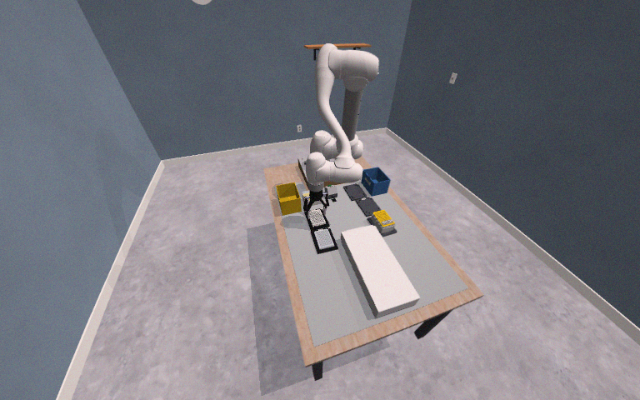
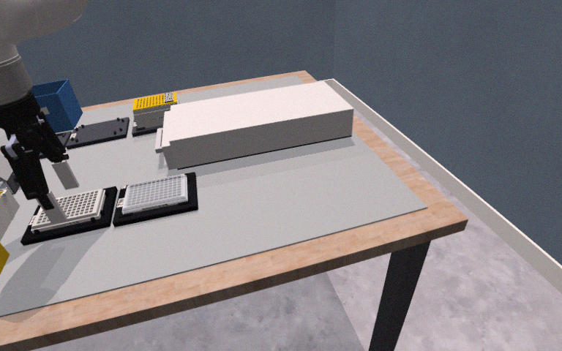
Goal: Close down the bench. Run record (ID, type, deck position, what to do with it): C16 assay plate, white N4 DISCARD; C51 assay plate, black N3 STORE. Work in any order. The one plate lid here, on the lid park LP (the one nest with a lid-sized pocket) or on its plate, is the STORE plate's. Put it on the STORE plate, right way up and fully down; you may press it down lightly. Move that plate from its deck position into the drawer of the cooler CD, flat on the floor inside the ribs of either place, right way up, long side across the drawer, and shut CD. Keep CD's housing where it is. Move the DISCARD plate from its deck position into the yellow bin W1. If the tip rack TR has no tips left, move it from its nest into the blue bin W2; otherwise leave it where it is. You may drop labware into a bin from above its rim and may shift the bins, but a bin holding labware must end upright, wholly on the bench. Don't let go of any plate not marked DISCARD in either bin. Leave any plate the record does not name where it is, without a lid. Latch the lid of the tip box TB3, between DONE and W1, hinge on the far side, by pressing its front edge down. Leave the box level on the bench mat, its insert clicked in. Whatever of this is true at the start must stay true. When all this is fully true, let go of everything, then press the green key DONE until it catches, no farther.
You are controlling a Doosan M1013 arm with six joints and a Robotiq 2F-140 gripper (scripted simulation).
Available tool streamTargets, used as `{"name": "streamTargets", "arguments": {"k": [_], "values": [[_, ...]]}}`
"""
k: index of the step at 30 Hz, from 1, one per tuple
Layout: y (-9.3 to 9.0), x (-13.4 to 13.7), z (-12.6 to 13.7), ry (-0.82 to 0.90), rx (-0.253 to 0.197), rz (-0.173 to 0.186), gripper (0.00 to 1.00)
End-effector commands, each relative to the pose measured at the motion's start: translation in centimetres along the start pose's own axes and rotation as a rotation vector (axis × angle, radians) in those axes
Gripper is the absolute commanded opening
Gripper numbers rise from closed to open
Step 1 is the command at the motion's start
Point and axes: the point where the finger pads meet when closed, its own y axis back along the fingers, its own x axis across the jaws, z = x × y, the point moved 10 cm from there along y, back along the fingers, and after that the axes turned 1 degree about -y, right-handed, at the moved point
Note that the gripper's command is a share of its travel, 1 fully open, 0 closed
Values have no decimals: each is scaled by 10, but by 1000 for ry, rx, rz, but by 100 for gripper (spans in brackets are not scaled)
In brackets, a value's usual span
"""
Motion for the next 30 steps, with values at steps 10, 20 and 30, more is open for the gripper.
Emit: {"name": "streamTargets", "arguments": {"k": [10, 20, 30], "values": [[-9, 0, 0, 0, 0, 0, 66], [-20, 0, 0, 0, 0, 0, 66], [-21, 0, 0, 0, 0, 0, 65]]}}
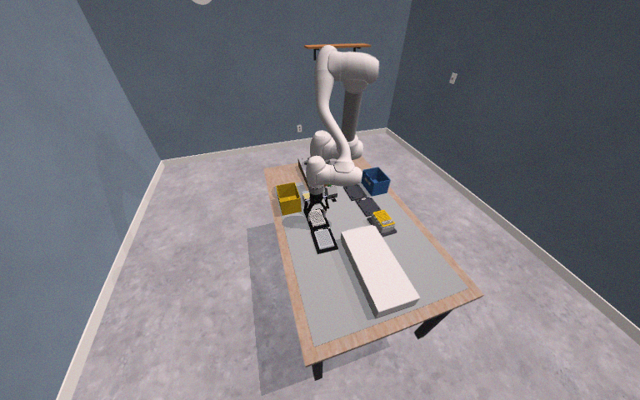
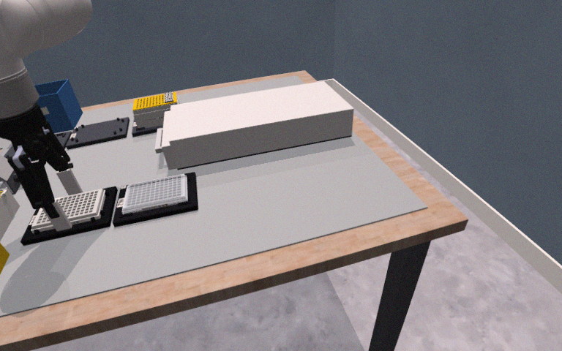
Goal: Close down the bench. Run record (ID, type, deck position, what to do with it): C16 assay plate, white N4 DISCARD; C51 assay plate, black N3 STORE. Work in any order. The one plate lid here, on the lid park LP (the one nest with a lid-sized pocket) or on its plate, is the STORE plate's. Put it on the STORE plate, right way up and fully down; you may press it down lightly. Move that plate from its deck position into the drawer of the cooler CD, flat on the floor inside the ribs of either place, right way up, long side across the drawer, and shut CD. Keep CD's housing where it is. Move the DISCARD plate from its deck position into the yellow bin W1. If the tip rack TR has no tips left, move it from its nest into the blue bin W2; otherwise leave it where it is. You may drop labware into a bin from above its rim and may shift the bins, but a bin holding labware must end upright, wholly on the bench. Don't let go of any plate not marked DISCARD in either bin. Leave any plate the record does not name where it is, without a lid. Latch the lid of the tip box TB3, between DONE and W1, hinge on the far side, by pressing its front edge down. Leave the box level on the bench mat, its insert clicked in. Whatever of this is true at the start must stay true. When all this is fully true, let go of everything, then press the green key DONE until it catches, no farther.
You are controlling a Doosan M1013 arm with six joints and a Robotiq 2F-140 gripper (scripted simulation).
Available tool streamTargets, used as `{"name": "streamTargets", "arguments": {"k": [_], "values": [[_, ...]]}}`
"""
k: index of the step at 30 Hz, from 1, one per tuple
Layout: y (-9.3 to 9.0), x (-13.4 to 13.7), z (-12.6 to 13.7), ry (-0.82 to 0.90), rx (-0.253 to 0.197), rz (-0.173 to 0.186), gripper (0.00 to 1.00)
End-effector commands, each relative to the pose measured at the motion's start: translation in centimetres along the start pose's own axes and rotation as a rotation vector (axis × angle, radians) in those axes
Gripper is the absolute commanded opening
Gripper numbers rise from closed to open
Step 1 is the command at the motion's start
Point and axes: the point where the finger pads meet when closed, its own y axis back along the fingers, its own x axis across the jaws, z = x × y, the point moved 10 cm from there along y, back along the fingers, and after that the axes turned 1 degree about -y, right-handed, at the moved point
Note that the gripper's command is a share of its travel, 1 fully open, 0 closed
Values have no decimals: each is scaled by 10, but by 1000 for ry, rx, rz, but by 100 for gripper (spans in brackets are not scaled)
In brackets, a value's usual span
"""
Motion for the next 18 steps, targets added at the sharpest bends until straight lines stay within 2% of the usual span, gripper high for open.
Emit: {"name": "streamTargets", "arguments": {"k": [1, 18], "values": [[0, 0, 0, 0, 0, 0, 65], [0, 0, 0, 0, 0, 0, 58]]}}
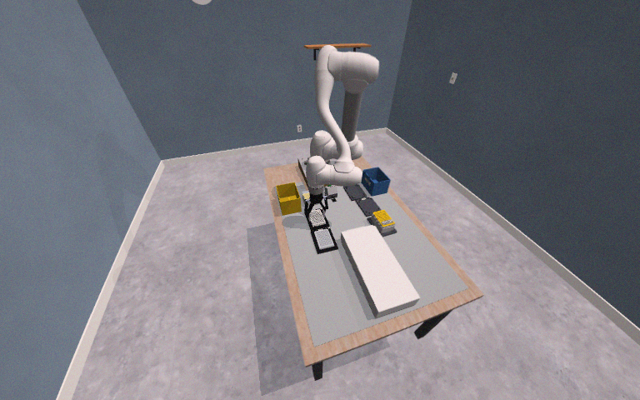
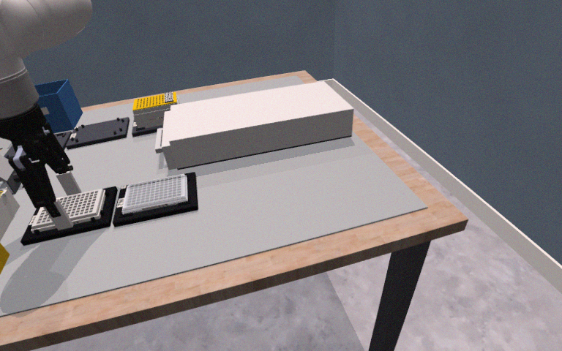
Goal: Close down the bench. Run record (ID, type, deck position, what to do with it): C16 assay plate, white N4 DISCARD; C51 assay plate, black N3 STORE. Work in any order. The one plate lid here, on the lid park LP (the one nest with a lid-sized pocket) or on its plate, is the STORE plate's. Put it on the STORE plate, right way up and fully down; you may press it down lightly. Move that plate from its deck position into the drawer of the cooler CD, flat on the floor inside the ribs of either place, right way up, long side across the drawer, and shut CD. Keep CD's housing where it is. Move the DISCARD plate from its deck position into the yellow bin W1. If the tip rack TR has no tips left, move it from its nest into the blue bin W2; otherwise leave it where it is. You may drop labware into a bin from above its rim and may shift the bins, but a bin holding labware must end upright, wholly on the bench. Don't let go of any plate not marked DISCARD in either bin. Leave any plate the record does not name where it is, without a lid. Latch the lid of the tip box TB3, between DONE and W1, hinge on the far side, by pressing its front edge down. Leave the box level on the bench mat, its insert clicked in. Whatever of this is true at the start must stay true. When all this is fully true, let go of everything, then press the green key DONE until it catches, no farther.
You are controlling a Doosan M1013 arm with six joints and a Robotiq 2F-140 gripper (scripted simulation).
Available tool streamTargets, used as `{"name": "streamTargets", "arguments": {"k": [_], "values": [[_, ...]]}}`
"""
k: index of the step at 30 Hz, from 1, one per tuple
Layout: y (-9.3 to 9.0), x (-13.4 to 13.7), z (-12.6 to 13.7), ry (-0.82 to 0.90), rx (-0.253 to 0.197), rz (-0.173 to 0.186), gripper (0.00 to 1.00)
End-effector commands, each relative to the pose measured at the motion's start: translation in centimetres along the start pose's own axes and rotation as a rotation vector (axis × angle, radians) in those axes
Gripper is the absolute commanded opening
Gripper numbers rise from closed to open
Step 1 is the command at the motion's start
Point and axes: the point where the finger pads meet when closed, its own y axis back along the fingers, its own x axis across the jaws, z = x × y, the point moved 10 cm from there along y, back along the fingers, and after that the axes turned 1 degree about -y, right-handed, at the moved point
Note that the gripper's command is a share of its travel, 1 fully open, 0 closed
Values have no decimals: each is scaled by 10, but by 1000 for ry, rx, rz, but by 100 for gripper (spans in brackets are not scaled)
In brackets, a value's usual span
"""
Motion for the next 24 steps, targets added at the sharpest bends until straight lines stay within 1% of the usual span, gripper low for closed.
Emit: {"name": "streamTargets", "arguments": {"k": [1, 8, 9, 24], "values": [[0, 0, 0, 0, 0, 0, 57], [0, 0, 0, 0, 0, 0, 55], [0, 0, 0, 0, 0, 0, 0], [0, 0, 0, 0, 0, 0, 0]]}}
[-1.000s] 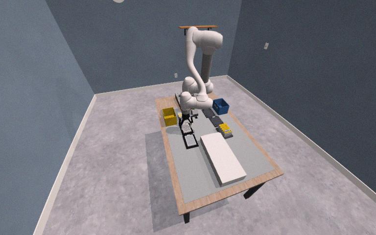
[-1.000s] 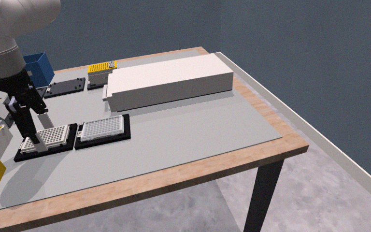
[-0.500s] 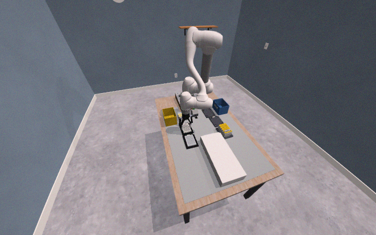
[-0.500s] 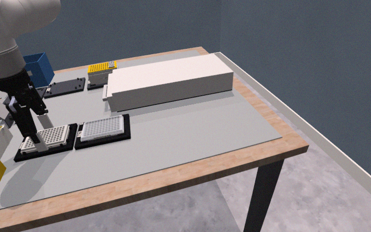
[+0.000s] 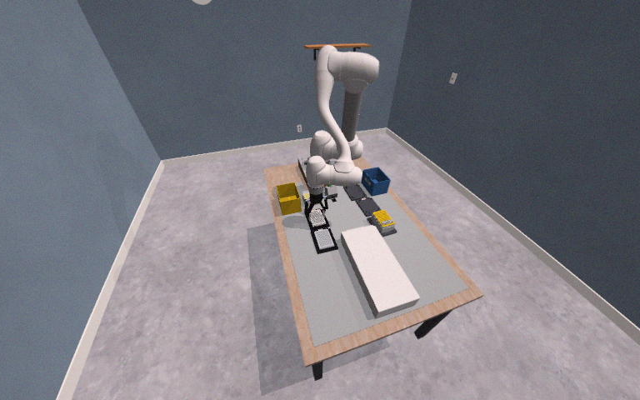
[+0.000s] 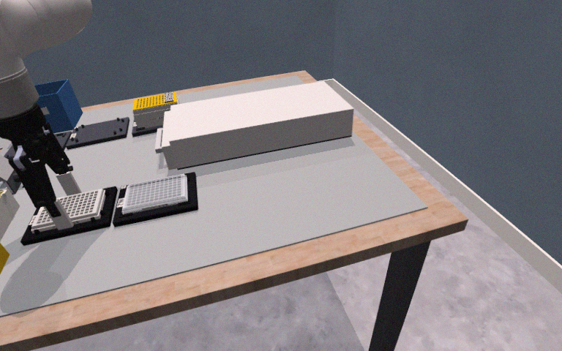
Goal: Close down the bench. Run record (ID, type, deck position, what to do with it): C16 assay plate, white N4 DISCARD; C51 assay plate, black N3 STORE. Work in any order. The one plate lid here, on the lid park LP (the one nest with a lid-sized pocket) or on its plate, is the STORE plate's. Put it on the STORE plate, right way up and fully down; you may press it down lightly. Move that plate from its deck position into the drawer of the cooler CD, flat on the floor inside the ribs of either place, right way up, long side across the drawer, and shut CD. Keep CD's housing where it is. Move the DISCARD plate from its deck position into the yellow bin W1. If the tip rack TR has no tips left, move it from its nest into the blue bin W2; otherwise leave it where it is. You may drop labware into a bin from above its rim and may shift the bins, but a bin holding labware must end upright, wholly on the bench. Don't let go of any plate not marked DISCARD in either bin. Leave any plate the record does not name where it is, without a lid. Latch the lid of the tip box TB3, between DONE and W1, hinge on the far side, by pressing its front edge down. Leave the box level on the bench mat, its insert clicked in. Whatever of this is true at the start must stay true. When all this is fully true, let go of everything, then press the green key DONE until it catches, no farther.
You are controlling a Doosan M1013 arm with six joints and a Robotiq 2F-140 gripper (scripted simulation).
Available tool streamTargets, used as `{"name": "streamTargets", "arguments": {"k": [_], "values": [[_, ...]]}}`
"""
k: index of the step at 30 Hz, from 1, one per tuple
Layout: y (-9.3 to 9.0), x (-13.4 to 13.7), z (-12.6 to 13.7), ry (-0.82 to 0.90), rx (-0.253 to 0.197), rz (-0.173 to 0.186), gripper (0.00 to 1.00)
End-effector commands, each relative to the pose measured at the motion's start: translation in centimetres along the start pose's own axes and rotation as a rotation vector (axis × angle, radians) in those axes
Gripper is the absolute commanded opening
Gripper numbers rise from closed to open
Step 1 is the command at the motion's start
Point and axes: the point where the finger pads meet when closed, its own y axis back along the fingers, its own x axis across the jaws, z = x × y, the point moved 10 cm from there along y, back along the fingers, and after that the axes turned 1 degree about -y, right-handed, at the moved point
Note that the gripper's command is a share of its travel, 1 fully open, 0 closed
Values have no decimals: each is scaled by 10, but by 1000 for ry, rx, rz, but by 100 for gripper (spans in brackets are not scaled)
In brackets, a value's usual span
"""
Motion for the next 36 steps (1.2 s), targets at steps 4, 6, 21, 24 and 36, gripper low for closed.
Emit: {"name": "streamTargets", "arguments": {"k": [4, 6, 21, 24, 36], "values": [[0, 0, 0, 0, 0, 0, 0], [0, 0, 0, 0, 0, 0, 0], [3, 0, 0, 0, 0, 0, 0], [4, 0, 0, 0, 0, 0, 0], [7, 0, 0, 0, 0, 0, 0]]}}
